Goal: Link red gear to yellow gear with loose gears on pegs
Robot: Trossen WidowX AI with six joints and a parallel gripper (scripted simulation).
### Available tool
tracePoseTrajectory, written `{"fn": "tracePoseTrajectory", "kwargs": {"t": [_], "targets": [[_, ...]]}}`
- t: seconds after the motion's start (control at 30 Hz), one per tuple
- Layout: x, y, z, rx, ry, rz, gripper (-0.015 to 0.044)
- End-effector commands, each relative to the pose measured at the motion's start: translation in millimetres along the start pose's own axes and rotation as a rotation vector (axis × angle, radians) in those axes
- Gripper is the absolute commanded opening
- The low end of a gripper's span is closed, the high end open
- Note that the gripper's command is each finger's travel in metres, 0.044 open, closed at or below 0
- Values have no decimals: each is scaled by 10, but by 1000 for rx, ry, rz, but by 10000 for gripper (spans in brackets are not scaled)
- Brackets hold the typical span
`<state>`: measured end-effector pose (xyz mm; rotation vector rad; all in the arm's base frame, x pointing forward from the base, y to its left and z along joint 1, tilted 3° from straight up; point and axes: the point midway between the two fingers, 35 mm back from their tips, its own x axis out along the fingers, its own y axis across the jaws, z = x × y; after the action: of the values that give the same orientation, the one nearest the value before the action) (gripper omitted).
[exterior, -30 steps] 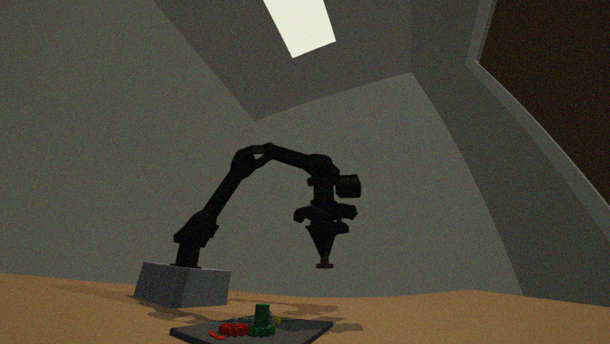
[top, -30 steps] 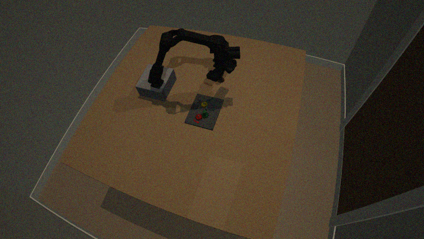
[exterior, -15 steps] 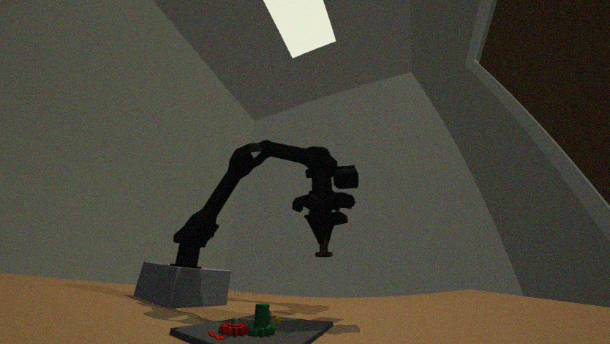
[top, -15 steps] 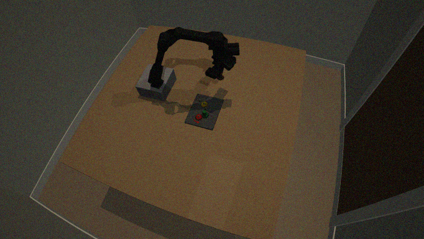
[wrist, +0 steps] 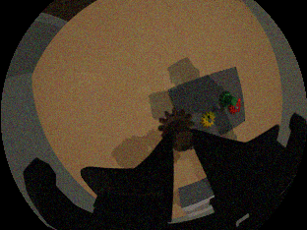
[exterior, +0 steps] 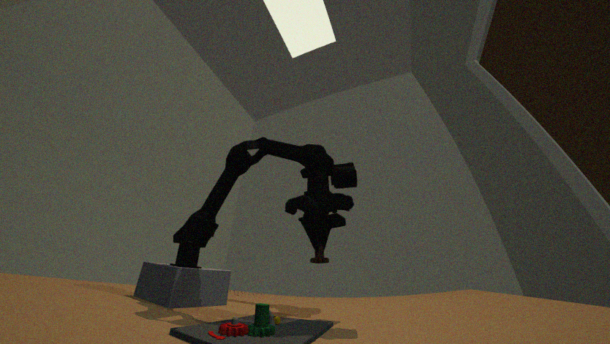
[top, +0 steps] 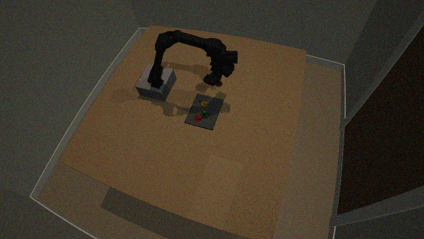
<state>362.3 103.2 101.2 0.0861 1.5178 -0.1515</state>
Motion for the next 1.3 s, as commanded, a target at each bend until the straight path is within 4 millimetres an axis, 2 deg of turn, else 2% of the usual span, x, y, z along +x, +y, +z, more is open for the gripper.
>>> {"fn": "tracePoseTrajectory", "kwargs": {"t": [0.0,1.27], "targets": [[39,-101,3,-5,-3,1,0],[498,-941,-73,-5,-3,-7,0]]}}
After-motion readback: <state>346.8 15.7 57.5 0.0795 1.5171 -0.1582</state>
